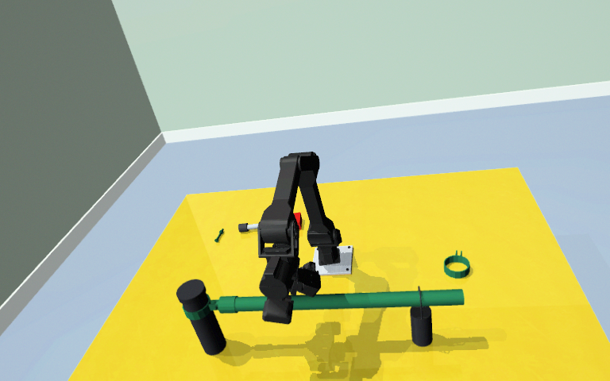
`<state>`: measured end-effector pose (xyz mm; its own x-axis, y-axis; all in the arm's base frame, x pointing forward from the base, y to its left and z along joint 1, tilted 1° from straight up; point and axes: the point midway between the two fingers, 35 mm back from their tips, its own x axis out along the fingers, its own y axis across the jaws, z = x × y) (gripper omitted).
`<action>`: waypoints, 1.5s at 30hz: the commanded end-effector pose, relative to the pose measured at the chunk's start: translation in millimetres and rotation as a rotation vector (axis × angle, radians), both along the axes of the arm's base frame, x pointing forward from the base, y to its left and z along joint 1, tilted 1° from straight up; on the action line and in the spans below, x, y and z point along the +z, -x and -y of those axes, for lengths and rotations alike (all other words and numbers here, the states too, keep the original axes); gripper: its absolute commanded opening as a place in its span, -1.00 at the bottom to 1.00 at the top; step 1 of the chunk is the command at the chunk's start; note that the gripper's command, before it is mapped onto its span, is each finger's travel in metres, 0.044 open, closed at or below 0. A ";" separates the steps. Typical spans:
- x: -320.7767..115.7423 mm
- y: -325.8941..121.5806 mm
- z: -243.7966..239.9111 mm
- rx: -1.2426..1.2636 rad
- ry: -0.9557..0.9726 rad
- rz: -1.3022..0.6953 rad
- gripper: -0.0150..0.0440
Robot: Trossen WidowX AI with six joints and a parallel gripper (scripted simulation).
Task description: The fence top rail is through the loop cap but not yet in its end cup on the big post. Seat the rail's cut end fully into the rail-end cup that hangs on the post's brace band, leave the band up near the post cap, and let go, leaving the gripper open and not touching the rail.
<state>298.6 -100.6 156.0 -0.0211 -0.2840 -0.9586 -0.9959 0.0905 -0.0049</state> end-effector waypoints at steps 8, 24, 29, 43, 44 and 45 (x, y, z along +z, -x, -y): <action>10.4 -1.8 -11.4 0.000 -0.001 0.001 0.84; 54.1 -2.5 -43.7 0.029 0.002 0.031 1.00; 72.8 -0.7 -49.6 0.051 0.005 0.058 1.00; 72.8 -0.7 -49.6 0.051 0.005 0.058 1.00; 72.8 -0.7 -49.6 0.051 0.005 0.058 1.00; 72.8 -0.7 -49.6 0.051 0.005 0.058 1.00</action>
<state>299.7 -50.7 228.4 0.0512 -0.2844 -0.9573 -0.9967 0.0454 -0.0668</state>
